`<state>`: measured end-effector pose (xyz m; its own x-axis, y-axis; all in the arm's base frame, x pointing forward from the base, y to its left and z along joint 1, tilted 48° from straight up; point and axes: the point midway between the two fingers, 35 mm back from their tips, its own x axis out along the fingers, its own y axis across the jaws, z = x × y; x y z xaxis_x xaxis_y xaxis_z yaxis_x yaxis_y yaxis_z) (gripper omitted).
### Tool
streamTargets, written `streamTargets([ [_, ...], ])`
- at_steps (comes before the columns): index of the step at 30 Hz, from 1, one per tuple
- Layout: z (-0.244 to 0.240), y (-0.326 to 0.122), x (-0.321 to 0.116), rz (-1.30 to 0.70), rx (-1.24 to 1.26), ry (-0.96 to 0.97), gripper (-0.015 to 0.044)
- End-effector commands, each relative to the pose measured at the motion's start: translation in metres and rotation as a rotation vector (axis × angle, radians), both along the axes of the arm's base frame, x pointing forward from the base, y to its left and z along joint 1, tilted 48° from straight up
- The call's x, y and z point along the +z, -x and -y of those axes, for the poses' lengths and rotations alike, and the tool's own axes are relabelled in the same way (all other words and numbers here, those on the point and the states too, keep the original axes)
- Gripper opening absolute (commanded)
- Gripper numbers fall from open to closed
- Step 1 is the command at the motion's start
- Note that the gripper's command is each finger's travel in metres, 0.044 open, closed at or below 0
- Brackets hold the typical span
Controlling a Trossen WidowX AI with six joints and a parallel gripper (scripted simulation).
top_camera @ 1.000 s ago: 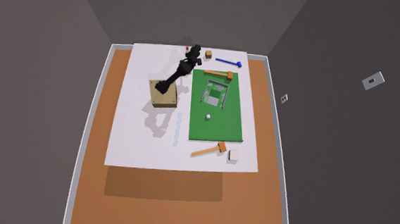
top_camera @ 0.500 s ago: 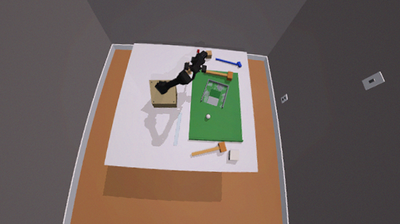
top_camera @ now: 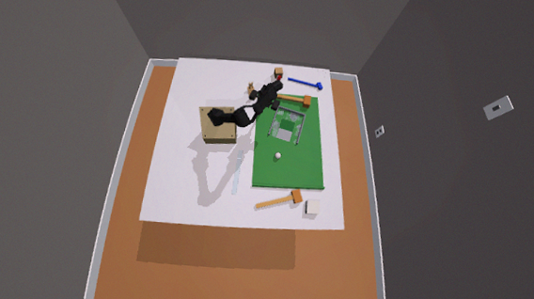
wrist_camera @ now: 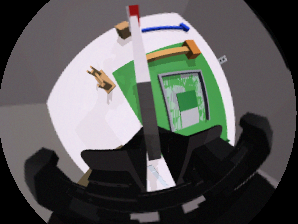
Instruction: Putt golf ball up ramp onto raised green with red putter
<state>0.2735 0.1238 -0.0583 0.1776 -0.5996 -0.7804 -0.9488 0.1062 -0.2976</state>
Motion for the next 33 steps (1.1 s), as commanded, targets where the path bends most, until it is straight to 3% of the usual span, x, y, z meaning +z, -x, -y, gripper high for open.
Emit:
streamTargets([
  [1,0.014,-0.004,0.017,0.052,-0.07,-0.025,0.0],
  [33,0.136,0.004,0.123,0.505,-0.589,-0.13,0.0],
])
